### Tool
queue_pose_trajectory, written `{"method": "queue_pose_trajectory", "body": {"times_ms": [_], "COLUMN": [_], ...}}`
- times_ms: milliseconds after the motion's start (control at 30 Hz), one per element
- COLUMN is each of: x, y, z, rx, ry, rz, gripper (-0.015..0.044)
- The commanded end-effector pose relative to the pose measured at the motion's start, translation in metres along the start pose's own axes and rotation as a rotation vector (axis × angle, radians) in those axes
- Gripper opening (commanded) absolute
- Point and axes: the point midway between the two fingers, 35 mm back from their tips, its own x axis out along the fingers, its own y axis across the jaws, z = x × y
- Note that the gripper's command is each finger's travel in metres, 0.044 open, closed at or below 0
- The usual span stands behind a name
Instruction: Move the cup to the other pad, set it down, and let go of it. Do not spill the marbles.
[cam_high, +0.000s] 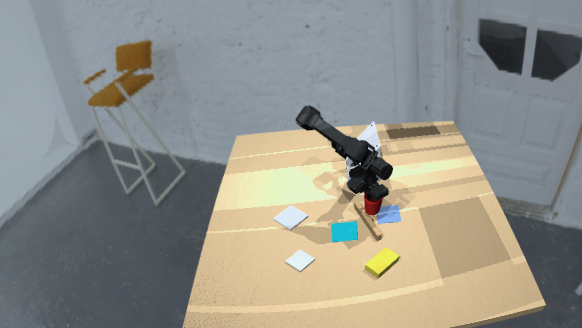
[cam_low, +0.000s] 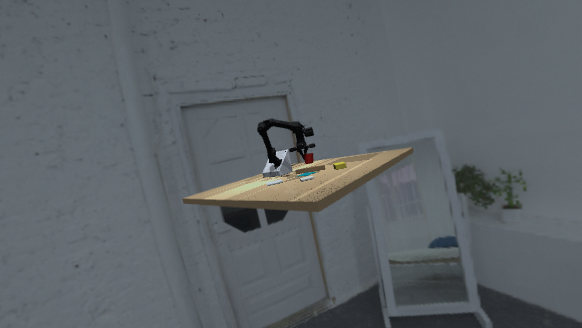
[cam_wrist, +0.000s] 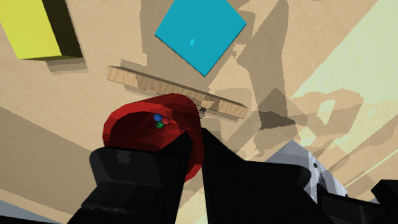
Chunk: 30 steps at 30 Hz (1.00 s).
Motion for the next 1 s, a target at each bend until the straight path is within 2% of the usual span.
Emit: {"method": "queue_pose_trajectory", "body": {"times_ms": [0, 967], "x": [-0.001, -0.003], "y": [-0.001, -0.016], "z": [0.012, 0.095], "rx": [-0.001, 0.000], "ry": [-0.005, -0.009], "rz": [0.003, 0.001], "gripper": [0.0000, 0.0000]}}
